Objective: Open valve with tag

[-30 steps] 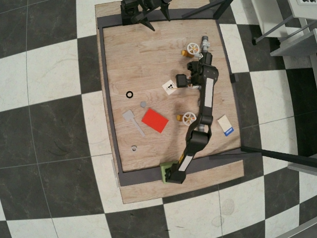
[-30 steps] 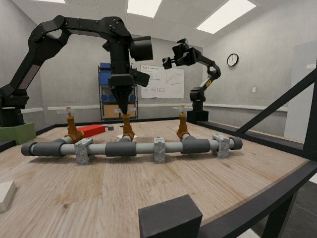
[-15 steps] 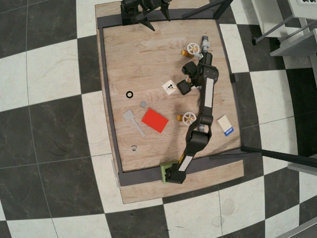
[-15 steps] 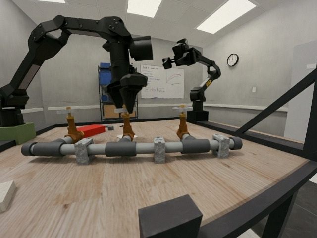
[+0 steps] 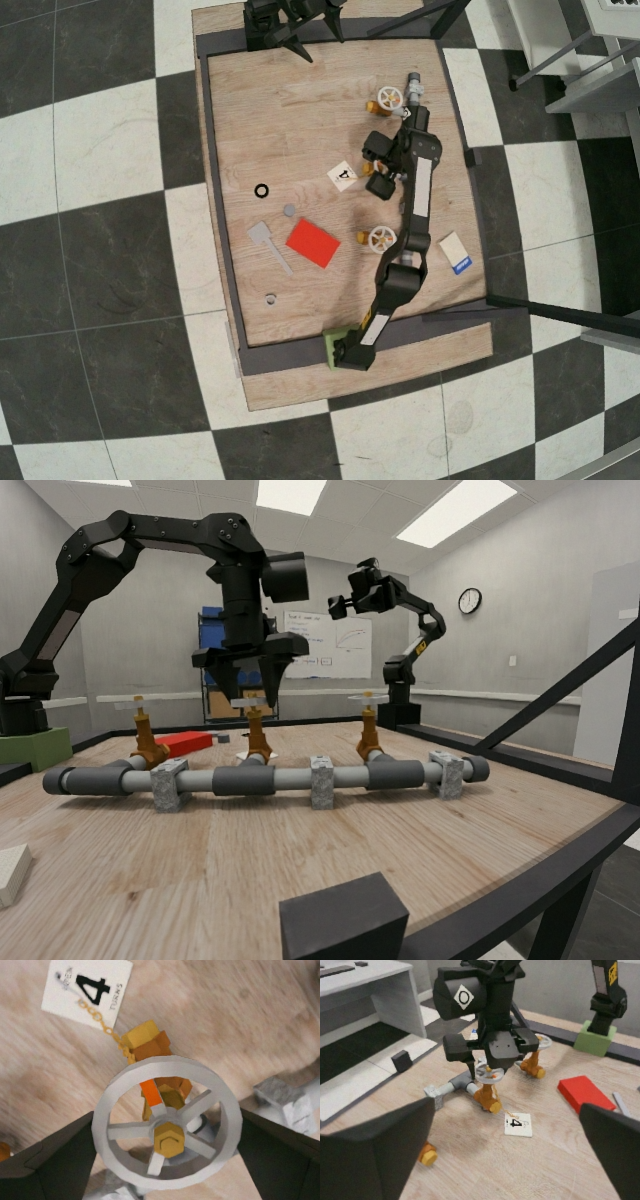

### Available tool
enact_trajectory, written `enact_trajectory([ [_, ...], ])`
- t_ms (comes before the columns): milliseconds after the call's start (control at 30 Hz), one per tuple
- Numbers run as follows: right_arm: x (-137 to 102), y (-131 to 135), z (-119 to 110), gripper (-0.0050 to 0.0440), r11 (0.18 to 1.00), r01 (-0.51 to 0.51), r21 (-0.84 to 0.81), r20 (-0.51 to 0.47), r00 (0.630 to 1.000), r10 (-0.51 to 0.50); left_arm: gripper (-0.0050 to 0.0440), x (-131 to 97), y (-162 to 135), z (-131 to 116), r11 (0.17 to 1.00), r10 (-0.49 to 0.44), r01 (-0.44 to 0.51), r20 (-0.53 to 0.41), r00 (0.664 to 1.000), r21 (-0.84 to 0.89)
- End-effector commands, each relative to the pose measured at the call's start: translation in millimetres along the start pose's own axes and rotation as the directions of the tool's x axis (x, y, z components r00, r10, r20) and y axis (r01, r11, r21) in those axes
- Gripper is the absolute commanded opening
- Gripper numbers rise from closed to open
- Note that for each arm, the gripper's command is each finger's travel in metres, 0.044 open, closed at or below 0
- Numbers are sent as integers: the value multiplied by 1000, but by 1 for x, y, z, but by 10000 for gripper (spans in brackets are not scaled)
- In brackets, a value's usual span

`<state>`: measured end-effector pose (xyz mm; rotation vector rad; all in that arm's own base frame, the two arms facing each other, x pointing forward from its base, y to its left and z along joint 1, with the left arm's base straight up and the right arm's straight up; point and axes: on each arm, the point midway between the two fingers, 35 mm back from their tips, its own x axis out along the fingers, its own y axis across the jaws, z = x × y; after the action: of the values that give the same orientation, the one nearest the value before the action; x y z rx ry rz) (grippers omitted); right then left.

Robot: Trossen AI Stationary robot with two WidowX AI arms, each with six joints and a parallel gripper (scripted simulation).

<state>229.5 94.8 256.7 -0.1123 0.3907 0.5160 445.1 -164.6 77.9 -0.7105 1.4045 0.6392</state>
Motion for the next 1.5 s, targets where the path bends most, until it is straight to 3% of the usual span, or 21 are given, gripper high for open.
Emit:
enact_trajectory([
  [0,-4,1,9,400,1000,-3,-12,29,1000,3,294,-13,0,1,988,-18,20,15,1000,-156],
  [367,-4,1,9,400,1000,-3,-12,29,1000,3,294,-12,-1,0,899,-18,22,14,1000,-438],
  [700,-4,1,9,400,1000,-3,-12,29,1000,3,294,-9,-3,1,683,-14,19,13,1000,-730],
  [867,-4,1,9,400,1000,-3,-12,29,1000,3,294,-10,-3,1,631,-14,18,12,1000,-776],
  [1300,-4,1,9,400,1000,-3,-12,29,1000,3,294,-11,-2,0,622,-14,18,12,1000,-782],
  [1433,-4,1,9,400,1000,-3,-12,29,1000,3,390,-12,-2,0,622,-15,19,12,1000,-782],
  [1467,-4,1,9,400,1000,-3,-12,29,1000,3,390,-12,-2,0,622,-15,19,12,1000,-782],
])
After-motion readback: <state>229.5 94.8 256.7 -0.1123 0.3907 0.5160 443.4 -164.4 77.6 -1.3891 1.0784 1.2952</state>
